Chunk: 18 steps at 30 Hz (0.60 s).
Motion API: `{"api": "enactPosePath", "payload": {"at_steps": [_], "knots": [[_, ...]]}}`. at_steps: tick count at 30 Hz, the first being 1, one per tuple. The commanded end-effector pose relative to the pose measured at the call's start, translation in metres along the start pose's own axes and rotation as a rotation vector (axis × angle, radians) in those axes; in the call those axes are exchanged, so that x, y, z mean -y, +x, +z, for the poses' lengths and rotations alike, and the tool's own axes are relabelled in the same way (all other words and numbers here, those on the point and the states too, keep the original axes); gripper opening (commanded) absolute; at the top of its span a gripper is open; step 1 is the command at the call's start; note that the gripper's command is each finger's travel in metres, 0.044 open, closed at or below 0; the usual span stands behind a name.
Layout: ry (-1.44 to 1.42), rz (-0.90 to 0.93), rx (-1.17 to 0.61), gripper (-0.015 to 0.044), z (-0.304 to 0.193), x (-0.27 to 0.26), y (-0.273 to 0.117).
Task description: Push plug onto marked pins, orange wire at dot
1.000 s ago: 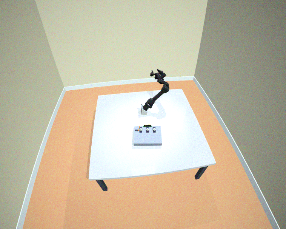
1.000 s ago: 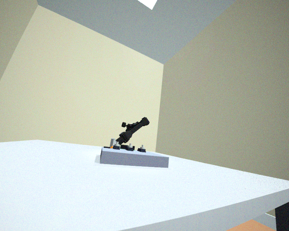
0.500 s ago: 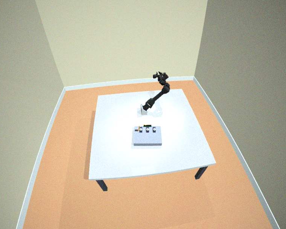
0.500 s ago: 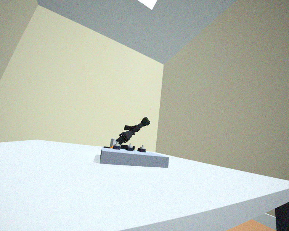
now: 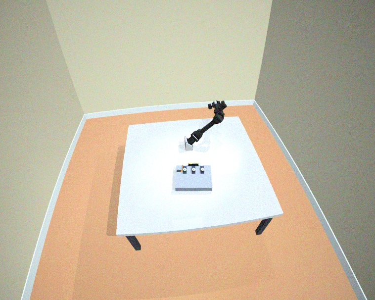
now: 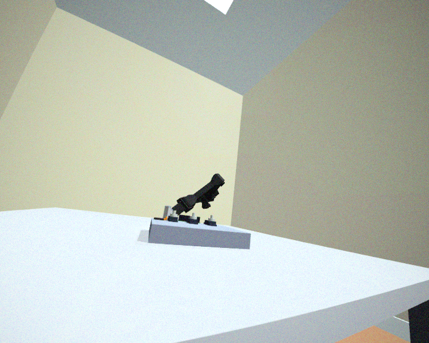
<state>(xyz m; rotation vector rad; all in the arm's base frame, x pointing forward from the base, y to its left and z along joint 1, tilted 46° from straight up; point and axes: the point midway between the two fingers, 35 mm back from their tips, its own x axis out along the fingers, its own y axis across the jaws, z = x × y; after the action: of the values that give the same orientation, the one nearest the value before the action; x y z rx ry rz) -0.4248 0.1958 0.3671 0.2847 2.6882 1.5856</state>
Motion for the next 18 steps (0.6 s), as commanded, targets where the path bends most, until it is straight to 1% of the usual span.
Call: {"api": "enactPosePath", "payload": {"at_steps": [1, 9, 18], "knots": [[-0.053, 0.031, 0.061, 0.0115, 0.021, -0.013, -0.011], [-0.11, 0.089, 0.19, 0.0115, 0.058, -0.038, -0.041], [-0.245, 0.158, 0.338, 0.0115, 0.096, -0.074, -0.083]]}}
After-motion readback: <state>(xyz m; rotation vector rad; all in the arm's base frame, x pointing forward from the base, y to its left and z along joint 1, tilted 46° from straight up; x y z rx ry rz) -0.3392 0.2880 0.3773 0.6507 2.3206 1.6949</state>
